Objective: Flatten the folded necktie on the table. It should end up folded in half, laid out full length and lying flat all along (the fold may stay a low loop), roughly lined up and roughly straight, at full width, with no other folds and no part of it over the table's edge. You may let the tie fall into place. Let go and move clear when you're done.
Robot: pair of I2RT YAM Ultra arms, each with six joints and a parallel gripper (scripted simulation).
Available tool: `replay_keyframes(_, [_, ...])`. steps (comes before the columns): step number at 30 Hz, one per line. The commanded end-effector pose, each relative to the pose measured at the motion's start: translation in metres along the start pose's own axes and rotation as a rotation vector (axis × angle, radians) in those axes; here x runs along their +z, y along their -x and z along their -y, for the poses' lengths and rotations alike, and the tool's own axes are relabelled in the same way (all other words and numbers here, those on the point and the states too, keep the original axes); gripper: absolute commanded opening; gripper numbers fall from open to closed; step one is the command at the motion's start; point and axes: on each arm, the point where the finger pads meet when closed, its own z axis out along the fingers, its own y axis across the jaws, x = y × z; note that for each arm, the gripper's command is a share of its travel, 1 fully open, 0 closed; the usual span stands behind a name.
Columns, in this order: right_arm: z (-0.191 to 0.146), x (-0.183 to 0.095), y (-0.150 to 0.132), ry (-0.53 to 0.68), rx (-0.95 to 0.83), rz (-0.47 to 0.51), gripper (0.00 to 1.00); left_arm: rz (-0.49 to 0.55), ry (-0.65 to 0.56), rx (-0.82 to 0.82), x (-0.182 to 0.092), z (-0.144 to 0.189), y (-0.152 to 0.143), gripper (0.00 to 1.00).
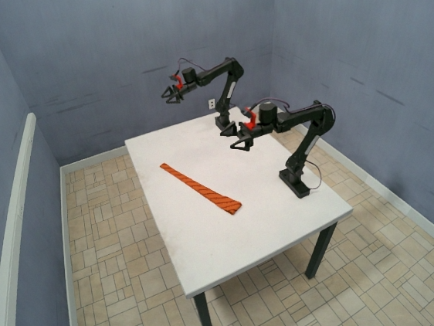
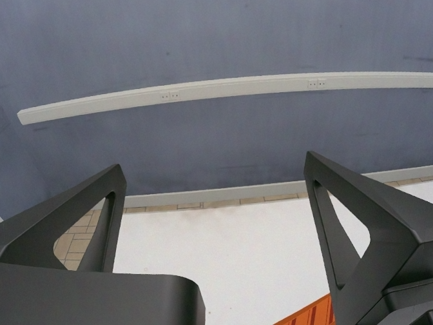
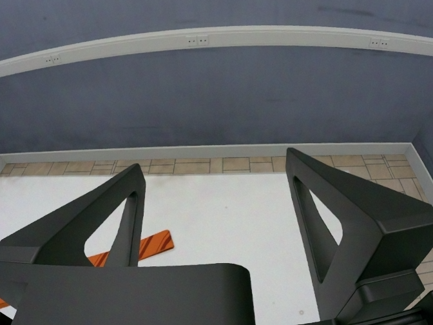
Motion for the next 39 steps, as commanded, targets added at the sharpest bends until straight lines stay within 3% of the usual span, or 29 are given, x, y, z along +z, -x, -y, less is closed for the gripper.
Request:
replay_keyframes(1, [0.017,-0.017,0.048,-0.015,0.019,0.110,0.82,0.000,0.000,0.000,0.000,0.000,0.000,1.00])
replay_keyframes(9, [0.042,-0.025,0.070,-0.060,0.044,0.163,0.90,0.000,0.000,0.000,0.000,0.000,0.000,1.00])
replay_keyframes(20, [0.053,-0.028,0.080,-0.079,0.054,0.185,1.00,0.000,0.000,0.000,0.000,0.000,0.000,1.00])
replay_keyframes(39, [0.053,-0.028,0.080,-0.079,0.054,0.185,1.00,0.000,0.000,0.000,0.000,0.000,0.000,1.00])
